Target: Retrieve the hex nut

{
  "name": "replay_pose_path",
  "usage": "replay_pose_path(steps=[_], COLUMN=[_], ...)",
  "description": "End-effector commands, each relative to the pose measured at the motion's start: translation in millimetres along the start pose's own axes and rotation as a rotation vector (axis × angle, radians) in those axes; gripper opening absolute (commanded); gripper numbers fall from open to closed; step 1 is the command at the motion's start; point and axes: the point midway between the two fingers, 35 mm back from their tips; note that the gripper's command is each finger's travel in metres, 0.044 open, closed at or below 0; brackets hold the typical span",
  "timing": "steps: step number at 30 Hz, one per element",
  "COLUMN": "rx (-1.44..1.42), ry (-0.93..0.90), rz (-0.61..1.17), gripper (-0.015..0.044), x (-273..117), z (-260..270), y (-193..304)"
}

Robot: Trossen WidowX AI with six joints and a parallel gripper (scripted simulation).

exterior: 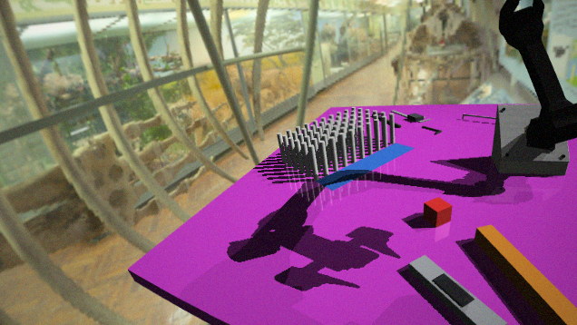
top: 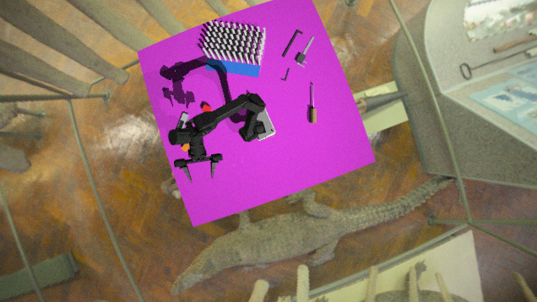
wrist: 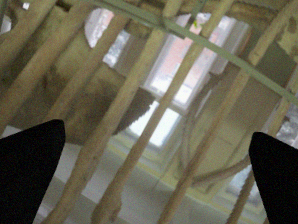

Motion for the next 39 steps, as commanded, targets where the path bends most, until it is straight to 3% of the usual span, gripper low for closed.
replay_pose_path(steps=[1, 10, 19, 28, 39], rx=[-0.004, -0.222, -0.436, -0.581, -0.635], ry=[-0.001, -0.036, 0.016, 0.145, 0.414], rz=[-0.007, -0.378, -0.779, -1.178, -1.648], gripper=[0.0426, 0.044, 0.044, 0.044, 0.044], x=[1.4, 41.3, 13.7, -78.1, -250.3], z=[0.7, 32.0, 54.2, 60.7, 24.6], y=[-2.0, -118.2, -248.4, -348.0, -408.1])
Point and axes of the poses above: the point midway between the two fingers, 35 mm back from their tips, its own x axis out along the fingers, its own z axis across the jaws, y = z × x, and after that the axes turned 4 degrees about -x, right-handed
